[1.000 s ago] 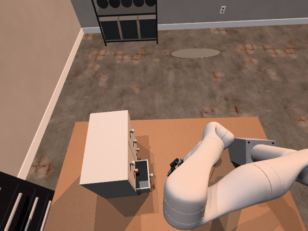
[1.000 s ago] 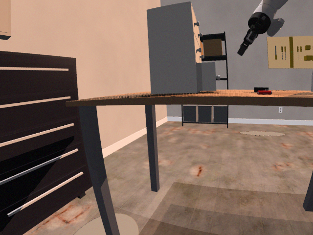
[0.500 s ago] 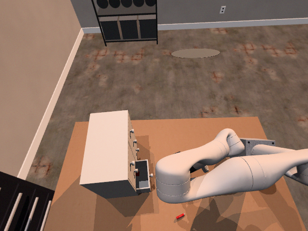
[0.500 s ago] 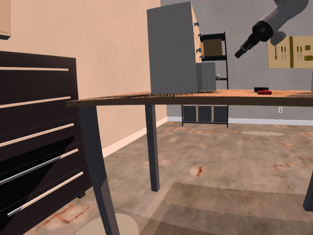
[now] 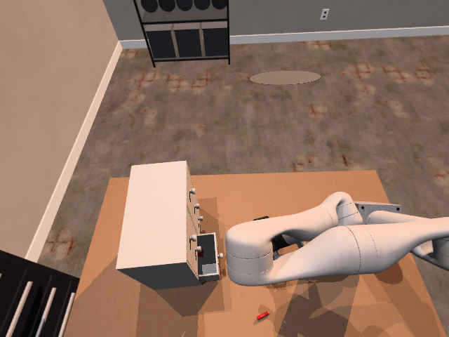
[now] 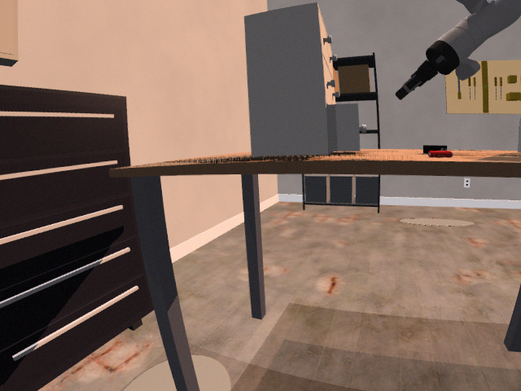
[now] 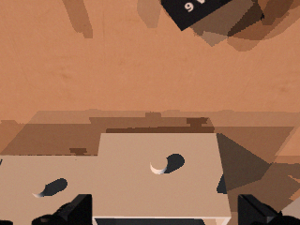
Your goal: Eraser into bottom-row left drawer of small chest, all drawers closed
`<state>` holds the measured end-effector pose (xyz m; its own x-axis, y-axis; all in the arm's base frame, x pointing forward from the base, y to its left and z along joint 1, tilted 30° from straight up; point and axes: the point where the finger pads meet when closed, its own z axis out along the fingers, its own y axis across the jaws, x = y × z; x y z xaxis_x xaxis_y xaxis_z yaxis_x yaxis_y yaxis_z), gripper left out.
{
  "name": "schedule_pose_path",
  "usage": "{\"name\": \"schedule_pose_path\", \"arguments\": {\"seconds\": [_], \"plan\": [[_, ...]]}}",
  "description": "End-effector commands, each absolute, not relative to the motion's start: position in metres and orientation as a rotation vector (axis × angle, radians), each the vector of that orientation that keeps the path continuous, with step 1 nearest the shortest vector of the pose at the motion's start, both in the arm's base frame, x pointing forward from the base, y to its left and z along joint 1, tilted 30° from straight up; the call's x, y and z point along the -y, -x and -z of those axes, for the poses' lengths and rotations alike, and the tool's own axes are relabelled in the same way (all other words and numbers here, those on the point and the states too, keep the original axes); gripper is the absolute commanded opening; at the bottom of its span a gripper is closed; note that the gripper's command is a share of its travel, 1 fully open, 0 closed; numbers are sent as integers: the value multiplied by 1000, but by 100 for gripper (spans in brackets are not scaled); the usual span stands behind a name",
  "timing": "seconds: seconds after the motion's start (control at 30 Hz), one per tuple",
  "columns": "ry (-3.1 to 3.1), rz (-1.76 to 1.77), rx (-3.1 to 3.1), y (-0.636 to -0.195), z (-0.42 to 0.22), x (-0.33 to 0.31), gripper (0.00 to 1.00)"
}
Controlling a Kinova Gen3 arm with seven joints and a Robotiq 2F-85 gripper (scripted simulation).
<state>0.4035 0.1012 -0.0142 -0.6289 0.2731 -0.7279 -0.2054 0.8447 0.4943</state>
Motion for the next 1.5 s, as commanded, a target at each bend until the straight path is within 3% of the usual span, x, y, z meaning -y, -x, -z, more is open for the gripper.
{"name": "schedule_pose_path", "arguments": {"seconds": [0.0, 0.1, 0.13, 1.47], "plan": [[-57, -688, -2147, -402, 15, -99, 100], [-57, -687, -2147, -402, 15, -99, 100], [-57, -687, -2147, -402, 15, -99, 0], [-73, -677, -2172, -415, 41, -118, 0]]}}
